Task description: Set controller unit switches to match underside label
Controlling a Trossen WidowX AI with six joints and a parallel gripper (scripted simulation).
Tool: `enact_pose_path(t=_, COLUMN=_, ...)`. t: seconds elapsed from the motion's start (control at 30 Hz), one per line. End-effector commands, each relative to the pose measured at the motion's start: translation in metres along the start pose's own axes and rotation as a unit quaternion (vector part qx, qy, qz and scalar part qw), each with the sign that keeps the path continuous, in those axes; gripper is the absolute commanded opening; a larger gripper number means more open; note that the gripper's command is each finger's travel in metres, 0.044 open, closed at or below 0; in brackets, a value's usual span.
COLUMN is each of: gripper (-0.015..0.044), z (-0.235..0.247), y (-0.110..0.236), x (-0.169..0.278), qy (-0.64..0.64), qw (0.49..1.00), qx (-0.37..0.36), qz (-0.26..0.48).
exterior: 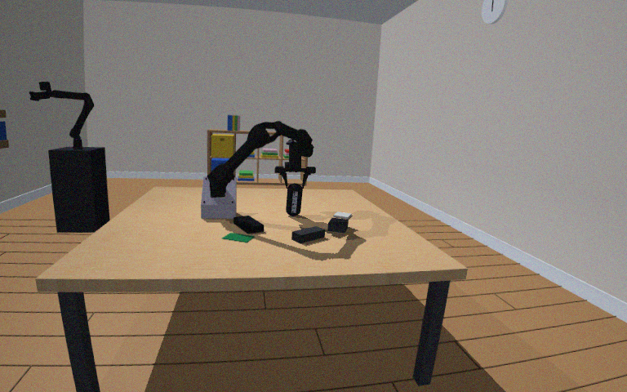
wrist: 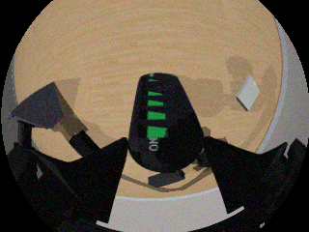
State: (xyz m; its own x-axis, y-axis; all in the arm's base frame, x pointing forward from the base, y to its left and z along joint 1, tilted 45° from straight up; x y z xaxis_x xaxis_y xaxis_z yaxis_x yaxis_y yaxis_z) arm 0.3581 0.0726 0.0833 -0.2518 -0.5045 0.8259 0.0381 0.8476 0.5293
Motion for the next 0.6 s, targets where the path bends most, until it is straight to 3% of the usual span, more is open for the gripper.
enact_pose_path(t=0.0, gripper=0.0338, z=0.0004, y=-0.0043, x=-0.0064, qy=-0.001, qw=1.0, qx=-0.009, qz=-0.007)
enact_pose_path(t=0.57, gripper=0.0338, z=0.0019, y=-0.0014, x=-0.016, qy=-0.001, qw=1.0, qx=-0.012, qz=-0.027)
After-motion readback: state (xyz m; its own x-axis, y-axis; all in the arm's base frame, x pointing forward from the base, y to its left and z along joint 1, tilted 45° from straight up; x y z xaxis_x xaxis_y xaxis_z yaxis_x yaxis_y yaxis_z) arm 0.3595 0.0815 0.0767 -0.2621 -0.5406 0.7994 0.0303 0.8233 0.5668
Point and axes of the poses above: the point midway between the two fingers, 35 mm back from their tips, its own y axis back along the fingers, its own z axis across the jaws, x = y × z, the point moved 7 cm from there along y, back along the fingers, and after that the axes turned 9 degrees about -y, right-handed, at the moved point
